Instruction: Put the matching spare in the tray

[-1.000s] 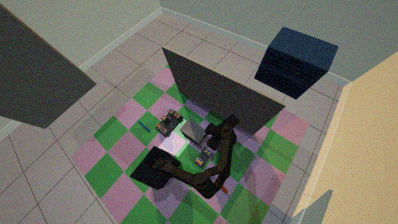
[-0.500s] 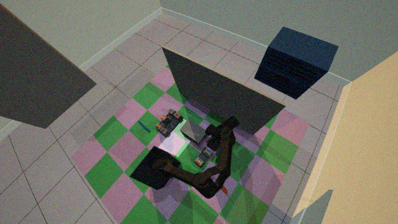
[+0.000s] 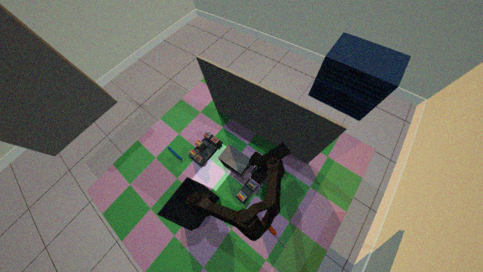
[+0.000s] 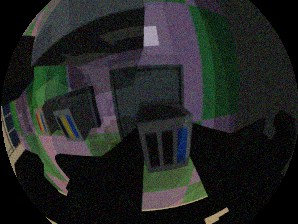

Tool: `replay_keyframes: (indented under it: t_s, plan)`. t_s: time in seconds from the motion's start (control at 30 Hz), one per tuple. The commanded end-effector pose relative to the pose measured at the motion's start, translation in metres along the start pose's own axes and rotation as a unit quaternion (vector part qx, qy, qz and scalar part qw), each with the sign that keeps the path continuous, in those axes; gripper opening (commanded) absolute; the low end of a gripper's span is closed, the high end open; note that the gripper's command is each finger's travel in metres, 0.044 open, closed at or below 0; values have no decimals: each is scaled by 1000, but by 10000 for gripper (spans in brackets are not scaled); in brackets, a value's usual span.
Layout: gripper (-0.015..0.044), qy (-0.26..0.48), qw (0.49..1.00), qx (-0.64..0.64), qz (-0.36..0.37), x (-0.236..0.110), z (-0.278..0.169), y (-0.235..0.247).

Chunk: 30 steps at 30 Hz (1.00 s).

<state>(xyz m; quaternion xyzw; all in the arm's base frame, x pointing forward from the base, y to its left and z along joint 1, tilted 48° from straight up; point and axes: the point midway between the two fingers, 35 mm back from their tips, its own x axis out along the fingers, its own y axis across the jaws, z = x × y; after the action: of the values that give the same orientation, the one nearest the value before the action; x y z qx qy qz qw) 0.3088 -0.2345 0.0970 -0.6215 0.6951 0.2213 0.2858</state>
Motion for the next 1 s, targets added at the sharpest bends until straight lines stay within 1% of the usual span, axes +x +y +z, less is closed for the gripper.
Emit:
replay_keyframes:
  t_s: [0.0, 0.97]
  plan:
    - [0, -2, 1000, -2, -1, 5, 1, 0]
    - [0, 3, 1000, -3, -1, 32, -1, 6]
